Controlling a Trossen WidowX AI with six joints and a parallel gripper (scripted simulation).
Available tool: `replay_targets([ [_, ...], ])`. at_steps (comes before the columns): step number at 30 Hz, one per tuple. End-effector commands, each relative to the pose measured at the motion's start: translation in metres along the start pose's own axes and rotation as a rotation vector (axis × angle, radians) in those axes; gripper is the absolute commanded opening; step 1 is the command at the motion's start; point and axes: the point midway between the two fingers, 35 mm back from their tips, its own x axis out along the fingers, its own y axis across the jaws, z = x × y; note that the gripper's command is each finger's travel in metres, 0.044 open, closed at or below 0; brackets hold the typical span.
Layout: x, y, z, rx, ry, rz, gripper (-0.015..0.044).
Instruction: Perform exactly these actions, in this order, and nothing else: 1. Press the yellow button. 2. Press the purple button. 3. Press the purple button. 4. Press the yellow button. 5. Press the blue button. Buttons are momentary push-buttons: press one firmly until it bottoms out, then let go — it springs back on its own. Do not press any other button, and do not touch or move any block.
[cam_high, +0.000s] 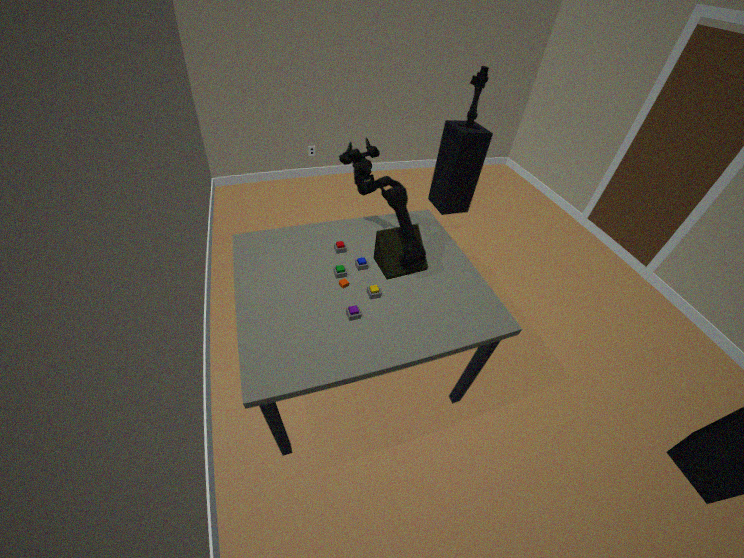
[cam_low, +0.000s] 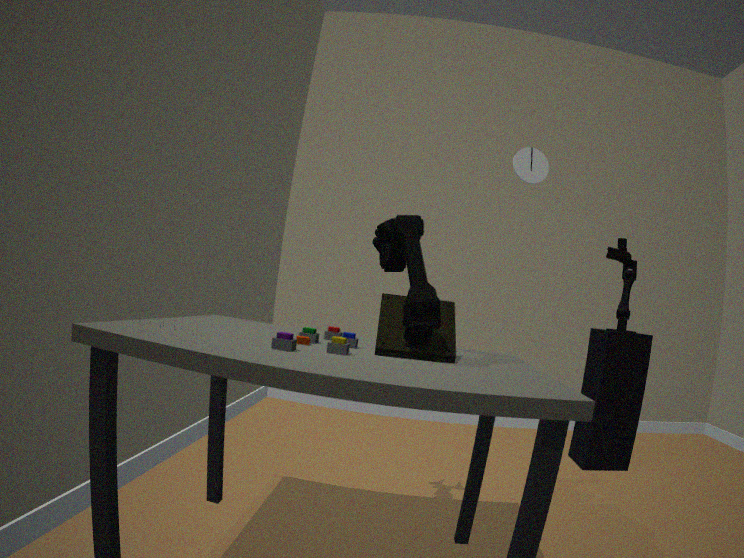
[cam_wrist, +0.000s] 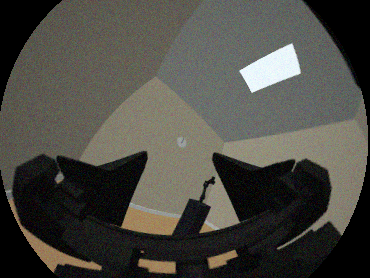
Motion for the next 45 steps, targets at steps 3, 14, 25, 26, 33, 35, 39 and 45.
replay_targets([
  [3,-0.007,0.024,0.024,-0.035,0.007,0.130,0.0400],
  [14,-0.142,0.121,0.126,-0.226,0.096,0.875,0.0400],
  [25,-0.312,0.113,0.156,-0.369,0.257,1.400,0.0400],
  [26,-0.329,0.108,0.157,-0.382,0.279,1.447,0.0400],
  [33,-0.446,0.053,0.157,-0.479,0.461,1.751,0.0400],
  [35,-0.478,0.031,0.155,-0.506,0.525,1.829,0.0400],
  [39,-0.537,-0.020,0.150,-0.562,0.673,1.971,0.0400],
  [45,-0.611,-0.108,0.141,-0.642,0.935,2.132,0.0400],
])
